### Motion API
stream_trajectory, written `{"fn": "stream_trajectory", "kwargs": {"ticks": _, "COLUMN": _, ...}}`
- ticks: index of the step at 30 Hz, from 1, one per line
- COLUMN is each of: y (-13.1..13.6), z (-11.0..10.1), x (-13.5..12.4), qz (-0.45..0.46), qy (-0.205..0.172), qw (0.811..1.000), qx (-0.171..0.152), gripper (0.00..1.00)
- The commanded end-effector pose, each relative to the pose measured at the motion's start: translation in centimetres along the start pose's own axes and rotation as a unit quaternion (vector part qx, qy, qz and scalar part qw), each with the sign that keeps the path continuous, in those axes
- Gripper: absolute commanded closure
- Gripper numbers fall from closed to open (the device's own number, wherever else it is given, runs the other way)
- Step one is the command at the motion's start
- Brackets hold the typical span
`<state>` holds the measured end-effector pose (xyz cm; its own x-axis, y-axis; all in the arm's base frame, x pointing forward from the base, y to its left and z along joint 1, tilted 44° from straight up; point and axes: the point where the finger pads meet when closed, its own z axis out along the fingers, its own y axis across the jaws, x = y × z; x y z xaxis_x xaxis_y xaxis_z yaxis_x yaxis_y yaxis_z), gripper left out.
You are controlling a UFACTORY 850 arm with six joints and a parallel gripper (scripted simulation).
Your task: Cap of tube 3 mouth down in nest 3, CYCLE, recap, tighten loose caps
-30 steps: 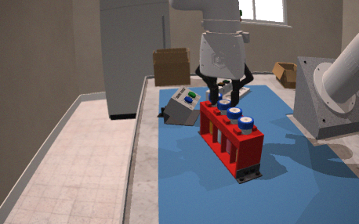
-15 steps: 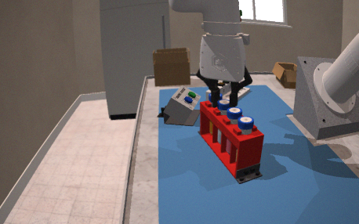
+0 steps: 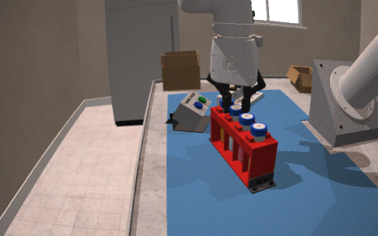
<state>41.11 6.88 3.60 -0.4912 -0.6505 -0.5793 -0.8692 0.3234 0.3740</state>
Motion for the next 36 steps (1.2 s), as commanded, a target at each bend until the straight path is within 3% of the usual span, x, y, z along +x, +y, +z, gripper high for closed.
{"fn": "stream_trajectory", "kwargs": {"ticks": 1, "y": -0.06, "z": -0.05, "x": -0.02, "qz": -0.072, "qy": 0.000, "qw": 0.997, "qx": 0.001, "gripper": 1.00}}
{"fn": "stream_trajectory", "kwargs": {"ticks": 5, "y": -0.06, "z": -0.05, "x": -0.02, "qz": -0.122, "qy": 0.000, "qw": 0.993, "qx": 0.001, "gripper": 1.00}}
{"fn": "stream_trajectory", "kwargs": {"ticks": 9, "y": -0.06, "z": -0.06, "x": -0.02, "qz": -0.220, "qy": 0.000, "qw": 0.975, "qx": 0.001, "gripper": 1.00}}
{"fn": "stream_trajectory", "kwargs": {"ticks": 14, "y": -0.06, "z": -0.08, "x": -0.02, "qz": -0.340, "qy": 0.000, "qw": 0.940, "qx": 0.001, "gripper": 1.00}}
{"fn": "stream_trajectory", "kwargs": {"ticks": 20, "y": -0.06, "z": -0.10, "x": -0.02, "qz": -0.471, "qy": 0.001, "qw": 0.882, "qx": 0.000, "gripper": 1.00}}
{"fn": "stream_trajectory", "kwargs": {"ticks": 22, "y": -0.06, "z": -0.10, "x": -0.02, "qz": -0.471, "qy": 0.001, "qw": 0.882, "qx": 0.000, "gripper": 1.00}}
{"fn": "stream_trajectory", "kwargs": {"ticks": 33, "y": -0.06, "z": -0.13, "x": -0.02, "qz": -0.694, "qy": 0.001, "qw": 0.720, "qx": 0.000, "gripper": 1.00}}
{"fn": "stream_trajectory", "kwargs": {"ticks": 34, "y": -0.06, "z": -0.13, "x": -0.02, "qz": -0.705, "qy": 0.000, "qw": 0.709, "qx": 0.001, "gripper": 1.00}}
{"fn": "stream_trajectory", "kwargs": {"ticks": 36, "y": -0.06, "z": -0.12, "x": -0.02, "qz": -0.705, "qy": 0.000, "qw": 0.709, "qx": 0.001, "gripper": 1.00}}
